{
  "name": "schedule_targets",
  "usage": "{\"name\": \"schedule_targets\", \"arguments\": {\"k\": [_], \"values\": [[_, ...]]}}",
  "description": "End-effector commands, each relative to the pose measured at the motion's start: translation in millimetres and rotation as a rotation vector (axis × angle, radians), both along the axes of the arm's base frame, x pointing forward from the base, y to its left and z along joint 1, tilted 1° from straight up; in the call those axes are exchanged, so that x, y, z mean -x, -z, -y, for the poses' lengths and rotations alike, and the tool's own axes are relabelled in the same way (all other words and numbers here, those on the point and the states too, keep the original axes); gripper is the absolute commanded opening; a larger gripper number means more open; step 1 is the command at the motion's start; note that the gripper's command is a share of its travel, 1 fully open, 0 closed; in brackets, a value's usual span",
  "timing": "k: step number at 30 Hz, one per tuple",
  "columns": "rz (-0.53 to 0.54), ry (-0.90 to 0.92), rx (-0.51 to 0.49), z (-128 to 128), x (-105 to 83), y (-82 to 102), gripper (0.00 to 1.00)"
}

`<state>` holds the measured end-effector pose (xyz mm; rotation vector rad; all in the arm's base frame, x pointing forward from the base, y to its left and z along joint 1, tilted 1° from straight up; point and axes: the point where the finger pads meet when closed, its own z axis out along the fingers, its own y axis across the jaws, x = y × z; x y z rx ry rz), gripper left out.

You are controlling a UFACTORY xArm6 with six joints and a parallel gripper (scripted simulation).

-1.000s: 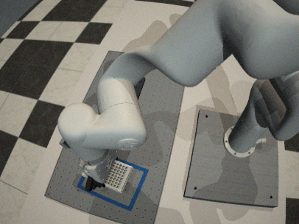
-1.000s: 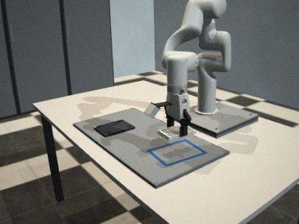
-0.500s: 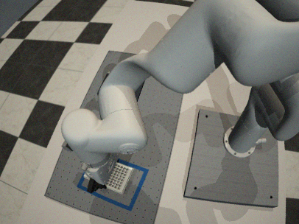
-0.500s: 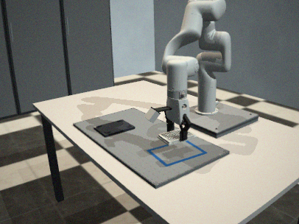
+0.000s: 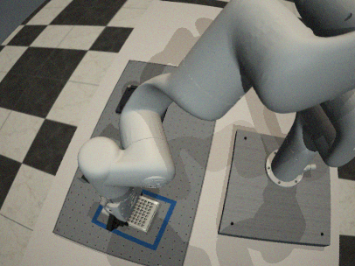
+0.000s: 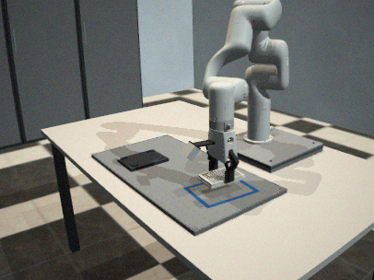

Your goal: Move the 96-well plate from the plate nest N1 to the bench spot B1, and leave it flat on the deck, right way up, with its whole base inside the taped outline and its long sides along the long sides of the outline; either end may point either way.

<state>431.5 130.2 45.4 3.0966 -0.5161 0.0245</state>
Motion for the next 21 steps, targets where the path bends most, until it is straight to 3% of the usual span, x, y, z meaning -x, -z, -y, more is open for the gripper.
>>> {"name": "schedule_targets", "arguments": {"k": [1,12,21], "values": [[0.004,0.0,-0.001,-0.5,-1.8,5.6,0.0],[0.004,0.0,-0.001,-0.4,-2.1,23.9,0.0],[0.004,0.0,-0.001,-0.4,-2.2,25.8,0.0]]}}
